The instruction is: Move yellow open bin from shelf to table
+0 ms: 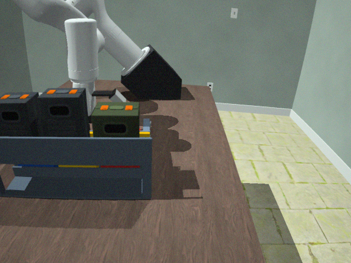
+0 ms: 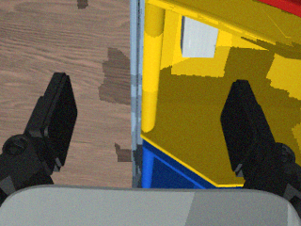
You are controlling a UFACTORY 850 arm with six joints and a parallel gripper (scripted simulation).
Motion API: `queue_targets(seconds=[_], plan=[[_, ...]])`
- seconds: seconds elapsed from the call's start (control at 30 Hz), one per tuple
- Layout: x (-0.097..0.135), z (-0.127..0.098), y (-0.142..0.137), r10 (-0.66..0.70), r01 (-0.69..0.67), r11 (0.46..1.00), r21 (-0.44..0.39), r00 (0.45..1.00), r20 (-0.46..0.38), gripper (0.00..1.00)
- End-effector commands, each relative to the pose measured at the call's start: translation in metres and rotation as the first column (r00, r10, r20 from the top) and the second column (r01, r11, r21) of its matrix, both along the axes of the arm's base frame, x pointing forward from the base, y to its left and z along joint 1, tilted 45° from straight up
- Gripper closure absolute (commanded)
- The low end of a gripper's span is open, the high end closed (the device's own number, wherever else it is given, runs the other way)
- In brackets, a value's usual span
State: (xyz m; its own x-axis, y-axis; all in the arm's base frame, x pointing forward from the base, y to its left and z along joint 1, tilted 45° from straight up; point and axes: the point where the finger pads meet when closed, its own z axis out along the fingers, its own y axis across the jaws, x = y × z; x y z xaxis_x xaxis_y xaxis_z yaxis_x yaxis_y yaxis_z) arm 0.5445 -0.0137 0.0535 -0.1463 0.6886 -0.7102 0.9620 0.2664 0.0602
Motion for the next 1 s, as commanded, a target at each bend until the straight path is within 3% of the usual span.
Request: queue_targets(seconds=[0.0,0.97], plan=[[0.0005,0.0004,0.0005,0.001,-0.001,1.0,0.0,1.0,0.001,0.0],[-0.0011,0.0055,0.0055,0.001,-0.001,1.0,0.0,1.0,0.001,0.0]])
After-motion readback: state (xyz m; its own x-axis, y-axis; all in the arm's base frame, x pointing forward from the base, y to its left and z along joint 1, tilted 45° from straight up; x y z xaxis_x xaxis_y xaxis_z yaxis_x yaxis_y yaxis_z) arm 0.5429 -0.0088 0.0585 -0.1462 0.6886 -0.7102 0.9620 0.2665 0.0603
